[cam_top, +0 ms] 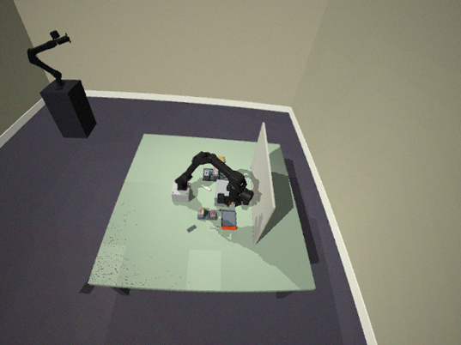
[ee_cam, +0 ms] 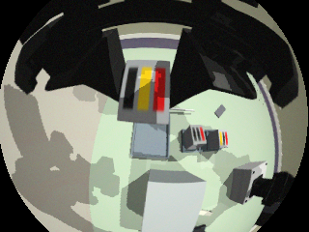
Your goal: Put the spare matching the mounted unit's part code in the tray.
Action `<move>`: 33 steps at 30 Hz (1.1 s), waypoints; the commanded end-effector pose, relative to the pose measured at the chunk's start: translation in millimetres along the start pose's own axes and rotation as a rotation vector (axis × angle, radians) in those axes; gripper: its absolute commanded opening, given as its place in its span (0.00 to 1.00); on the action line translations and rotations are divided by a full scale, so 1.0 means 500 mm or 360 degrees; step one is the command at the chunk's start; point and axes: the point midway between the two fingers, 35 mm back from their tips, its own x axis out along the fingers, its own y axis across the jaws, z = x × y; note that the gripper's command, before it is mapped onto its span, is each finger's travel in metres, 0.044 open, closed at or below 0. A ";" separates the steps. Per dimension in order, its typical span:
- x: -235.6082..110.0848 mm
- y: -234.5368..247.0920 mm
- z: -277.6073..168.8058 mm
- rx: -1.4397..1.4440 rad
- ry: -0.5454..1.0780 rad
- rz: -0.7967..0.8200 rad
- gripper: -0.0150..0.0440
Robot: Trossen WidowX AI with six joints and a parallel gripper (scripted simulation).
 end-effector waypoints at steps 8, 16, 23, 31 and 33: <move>0.022 -0.004 -0.001 -0.0008 -0.0004 -0.0003 0.25; 0.037 -0.006 -0.002 -0.0008 -0.0004 -0.0004 0.25; 0.051 -0.008 -0.003 -0.0008 -0.0004 -0.0004 0.25; 0.067 -0.009 -0.004 -0.0008 -0.0004 -0.0004 0.25; 0.071 -0.009 -0.004 -0.0008 -0.0004 -0.0004 0.25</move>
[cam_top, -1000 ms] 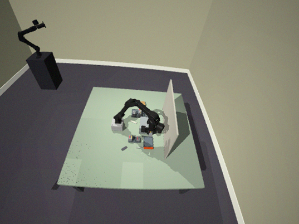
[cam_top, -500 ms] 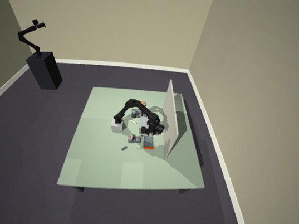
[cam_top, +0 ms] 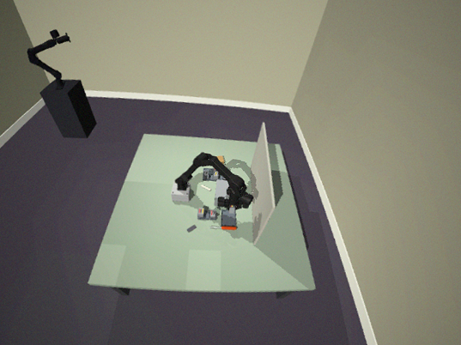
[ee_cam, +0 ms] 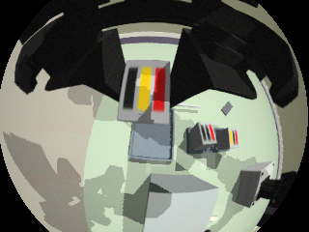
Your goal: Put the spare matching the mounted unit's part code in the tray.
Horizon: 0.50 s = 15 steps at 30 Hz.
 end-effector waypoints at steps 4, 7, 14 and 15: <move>0.014 -0.002 0.000 0.0002 -0.0004 -0.0003 0.25; 0.020 -0.002 0.000 0.0002 -0.0004 -0.0003 0.25; 0.034 -0.003 0.000 0.0002 -0.0004 -0.0003 0.25; 0.035 -0.003 0.000 0.0002 -0.0004 -0.0003 0.25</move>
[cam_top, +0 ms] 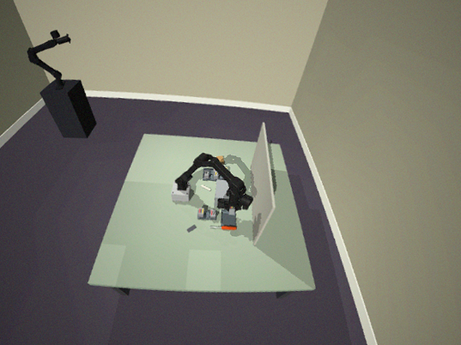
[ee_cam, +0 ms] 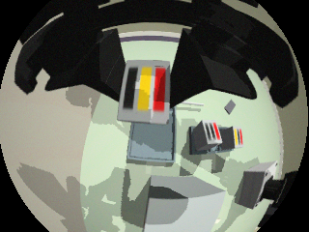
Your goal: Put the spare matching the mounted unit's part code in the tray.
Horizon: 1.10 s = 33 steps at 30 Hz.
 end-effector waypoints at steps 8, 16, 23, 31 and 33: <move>0.022 -0.001 0.001 0.0007 -0.0004 -0.0003 0.25; 0.037 -0.001 0.001 0.0007 -0.0004 -0.0003 0.25; 0.051 -0.001 0.001 0.0007 -0.0004 -0.0003 0.25; 0.066 -0.001 0.001 0.0007 -0.0004 -0.0003 0.25; 0.070 0.000 0.002 0.0007 -0.0004 -0.0003 0.25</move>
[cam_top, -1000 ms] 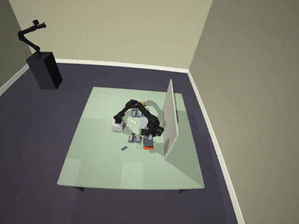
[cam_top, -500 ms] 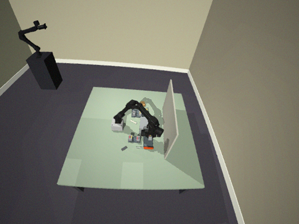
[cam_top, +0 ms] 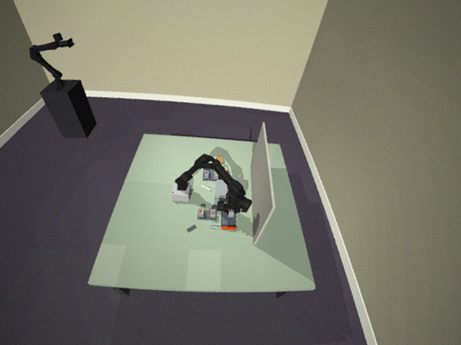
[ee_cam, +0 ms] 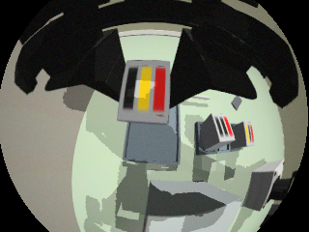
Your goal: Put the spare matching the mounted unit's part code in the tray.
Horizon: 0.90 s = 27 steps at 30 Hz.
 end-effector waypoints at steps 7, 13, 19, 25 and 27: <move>0.019 0.001 0.002 0.0008 -0.0004 -0.0003 0.25; 0.031 0.001 0.003 0.0008 -0.0004 -0.0003 0.25; 0.042 0.003 0.003 0.0008 -0.0005 -0.0003 0.25; 0.053 0.004 0.004 0.0008 -0.0005 -0.0003 0.25; 0.057 0.004 0.004 0.0008 -0.0005 -0.0003 0.25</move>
